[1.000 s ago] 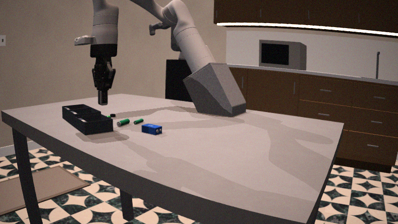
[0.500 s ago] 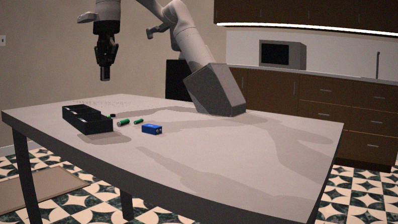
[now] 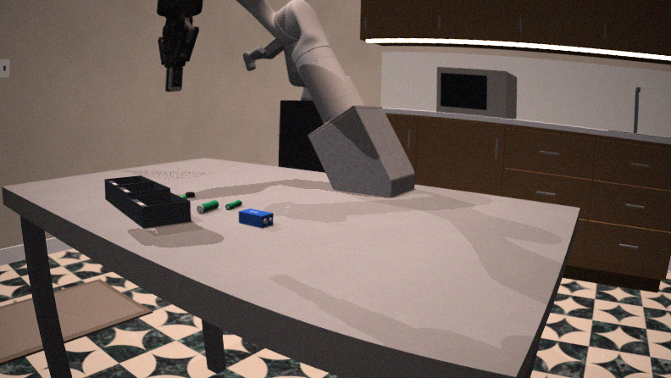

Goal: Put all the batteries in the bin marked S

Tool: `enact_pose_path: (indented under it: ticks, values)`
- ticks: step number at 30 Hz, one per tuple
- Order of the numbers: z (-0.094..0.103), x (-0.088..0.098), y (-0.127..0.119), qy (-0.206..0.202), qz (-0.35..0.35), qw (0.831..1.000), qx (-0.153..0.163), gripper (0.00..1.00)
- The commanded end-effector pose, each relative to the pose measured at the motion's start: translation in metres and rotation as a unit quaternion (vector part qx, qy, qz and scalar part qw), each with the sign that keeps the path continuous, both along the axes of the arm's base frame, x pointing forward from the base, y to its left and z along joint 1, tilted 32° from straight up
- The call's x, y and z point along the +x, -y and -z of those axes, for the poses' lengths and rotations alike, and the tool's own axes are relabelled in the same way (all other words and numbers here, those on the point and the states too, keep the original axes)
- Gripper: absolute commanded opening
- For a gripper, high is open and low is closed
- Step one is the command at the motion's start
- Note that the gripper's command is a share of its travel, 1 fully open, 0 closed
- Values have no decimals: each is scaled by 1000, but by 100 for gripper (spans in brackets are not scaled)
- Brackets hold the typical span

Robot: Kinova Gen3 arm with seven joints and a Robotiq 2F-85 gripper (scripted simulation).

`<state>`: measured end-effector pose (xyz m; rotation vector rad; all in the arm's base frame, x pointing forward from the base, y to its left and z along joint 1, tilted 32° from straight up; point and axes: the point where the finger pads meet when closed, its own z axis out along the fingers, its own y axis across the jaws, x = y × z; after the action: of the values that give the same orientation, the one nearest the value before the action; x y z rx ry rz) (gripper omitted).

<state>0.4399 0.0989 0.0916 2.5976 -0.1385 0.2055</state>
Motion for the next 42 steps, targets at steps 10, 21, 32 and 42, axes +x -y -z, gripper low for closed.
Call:
enact_pose_path:
  ticks: [10,21,32,42]
  values:
    - [49,-46,30,-113,-190,975,-26,24]
    - [100,-92,61,-140,-236,961,-33,24]
    - [121,-116,73,-141,-236,961,-33,24]
    - [121,-112,73,-140,-236,961,-33,24]
